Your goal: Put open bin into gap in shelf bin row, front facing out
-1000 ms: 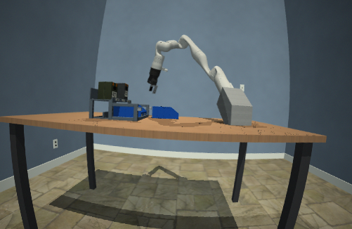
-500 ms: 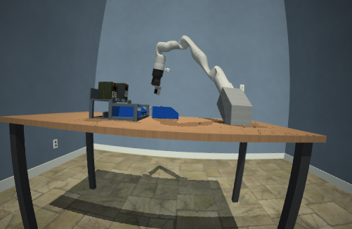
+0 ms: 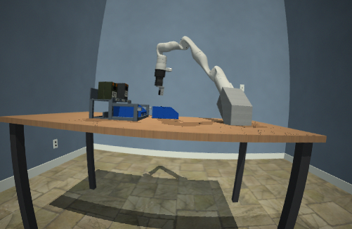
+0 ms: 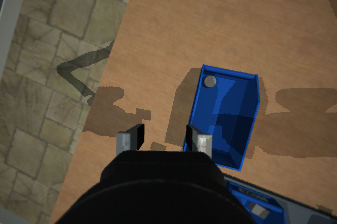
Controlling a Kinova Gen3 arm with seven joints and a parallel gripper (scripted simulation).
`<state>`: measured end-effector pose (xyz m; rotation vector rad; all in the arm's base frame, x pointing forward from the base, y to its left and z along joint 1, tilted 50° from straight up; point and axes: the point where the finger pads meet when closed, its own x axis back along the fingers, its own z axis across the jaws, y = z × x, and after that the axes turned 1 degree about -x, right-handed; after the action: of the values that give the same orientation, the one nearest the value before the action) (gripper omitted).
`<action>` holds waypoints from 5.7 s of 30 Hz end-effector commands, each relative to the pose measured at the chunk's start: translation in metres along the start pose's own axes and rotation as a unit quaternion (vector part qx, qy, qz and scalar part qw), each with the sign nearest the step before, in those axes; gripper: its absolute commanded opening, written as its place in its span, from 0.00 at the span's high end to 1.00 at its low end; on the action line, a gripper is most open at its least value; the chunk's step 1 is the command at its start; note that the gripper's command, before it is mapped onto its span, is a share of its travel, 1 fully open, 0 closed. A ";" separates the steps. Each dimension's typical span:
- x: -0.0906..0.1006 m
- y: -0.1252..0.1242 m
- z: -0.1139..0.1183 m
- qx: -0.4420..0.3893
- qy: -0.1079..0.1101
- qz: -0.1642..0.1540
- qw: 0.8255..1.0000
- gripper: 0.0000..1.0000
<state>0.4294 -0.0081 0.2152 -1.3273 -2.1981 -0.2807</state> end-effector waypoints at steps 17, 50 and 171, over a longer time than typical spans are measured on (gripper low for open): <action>0.002 -0.014 0.022 -0.066 0.039 0.018 0.997 0.00; 0.005 -0.020 0.034 -0.100 0.059 0.029 0.993 0.00; -0.037 -0.022 0.040 -0.100 0.059 0.029 0.993 0.45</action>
<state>0.4100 -0.0269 0.1662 -1.4344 -2.0747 -0.5586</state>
